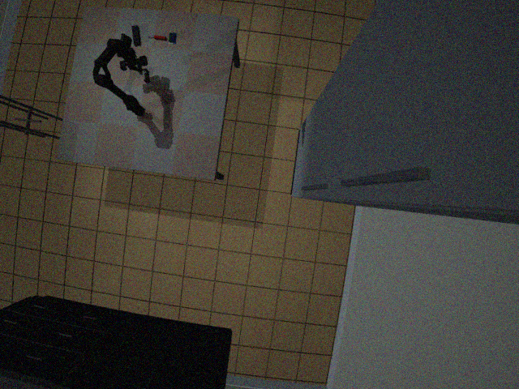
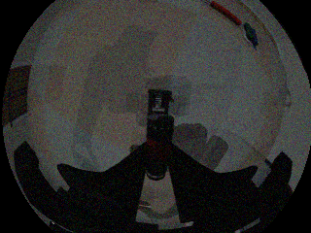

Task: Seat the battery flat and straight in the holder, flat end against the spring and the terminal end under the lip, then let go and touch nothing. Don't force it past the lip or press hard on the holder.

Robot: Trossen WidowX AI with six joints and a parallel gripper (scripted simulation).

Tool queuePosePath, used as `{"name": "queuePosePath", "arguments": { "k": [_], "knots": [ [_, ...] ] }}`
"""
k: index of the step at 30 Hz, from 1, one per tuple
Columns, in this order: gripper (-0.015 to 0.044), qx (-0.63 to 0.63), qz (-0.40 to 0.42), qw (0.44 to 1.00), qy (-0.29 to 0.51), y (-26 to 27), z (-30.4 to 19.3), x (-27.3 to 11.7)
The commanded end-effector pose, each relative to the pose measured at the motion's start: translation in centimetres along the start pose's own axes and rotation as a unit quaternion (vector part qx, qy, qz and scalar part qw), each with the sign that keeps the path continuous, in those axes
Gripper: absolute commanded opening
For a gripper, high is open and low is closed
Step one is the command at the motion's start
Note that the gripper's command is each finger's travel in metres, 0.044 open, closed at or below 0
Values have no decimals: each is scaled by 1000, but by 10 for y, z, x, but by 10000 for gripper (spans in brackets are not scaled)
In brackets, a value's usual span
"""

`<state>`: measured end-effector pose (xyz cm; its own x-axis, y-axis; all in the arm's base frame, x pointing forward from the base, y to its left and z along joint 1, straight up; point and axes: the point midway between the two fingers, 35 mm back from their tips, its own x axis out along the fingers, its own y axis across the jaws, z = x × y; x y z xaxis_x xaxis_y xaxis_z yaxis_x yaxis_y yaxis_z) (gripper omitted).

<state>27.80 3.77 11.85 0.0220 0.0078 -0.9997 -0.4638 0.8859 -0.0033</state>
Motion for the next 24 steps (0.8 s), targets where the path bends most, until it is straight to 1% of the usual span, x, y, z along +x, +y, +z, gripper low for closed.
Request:
{"name": "queuePosePath", "arguments": {
  "k": [1,12,24],
  "knots": [
    [65,-4,0,1000,20,-1,-1,6],
    [65,1,2,993,117,-1,-6,36],
    [65,2,6,988,152,-1,-5,43]
  ]
}}
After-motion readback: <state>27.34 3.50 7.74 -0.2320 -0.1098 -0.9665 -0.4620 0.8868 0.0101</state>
